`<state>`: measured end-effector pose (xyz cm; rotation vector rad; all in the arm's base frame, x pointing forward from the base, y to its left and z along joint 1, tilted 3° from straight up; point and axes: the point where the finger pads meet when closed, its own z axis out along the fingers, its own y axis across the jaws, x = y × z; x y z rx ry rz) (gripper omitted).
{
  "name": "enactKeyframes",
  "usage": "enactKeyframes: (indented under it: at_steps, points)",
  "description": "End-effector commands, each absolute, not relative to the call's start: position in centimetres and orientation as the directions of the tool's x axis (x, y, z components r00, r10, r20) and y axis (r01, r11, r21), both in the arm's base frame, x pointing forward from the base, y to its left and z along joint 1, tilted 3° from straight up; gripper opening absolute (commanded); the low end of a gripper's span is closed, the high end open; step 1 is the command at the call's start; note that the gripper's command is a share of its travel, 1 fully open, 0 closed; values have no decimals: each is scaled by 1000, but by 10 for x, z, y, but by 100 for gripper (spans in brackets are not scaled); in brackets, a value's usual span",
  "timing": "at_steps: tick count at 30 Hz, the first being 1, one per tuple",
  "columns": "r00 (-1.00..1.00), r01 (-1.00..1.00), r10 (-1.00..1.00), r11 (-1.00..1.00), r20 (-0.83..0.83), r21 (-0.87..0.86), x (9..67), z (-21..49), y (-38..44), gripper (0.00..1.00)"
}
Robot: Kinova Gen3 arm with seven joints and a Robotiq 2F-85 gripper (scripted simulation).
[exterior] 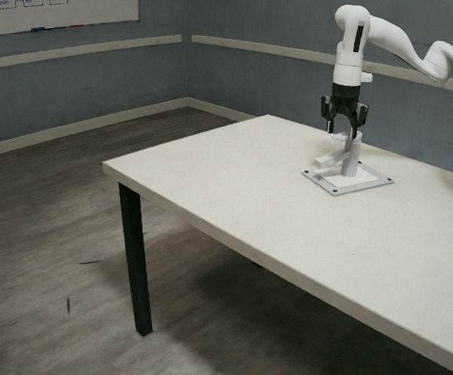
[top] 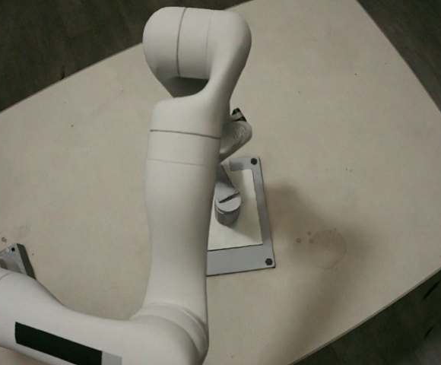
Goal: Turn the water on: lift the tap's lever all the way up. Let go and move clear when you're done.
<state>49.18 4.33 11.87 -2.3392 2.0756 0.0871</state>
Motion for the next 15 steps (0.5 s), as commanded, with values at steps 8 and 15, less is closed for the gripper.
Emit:
enactKeyframes:
  at_steps: [8,15]
  points:
    - [107,-994,-993,-108,-54,24,493,106,43,75]
    - [106,-994,-993,-107,-54,23,493,100,44,75]
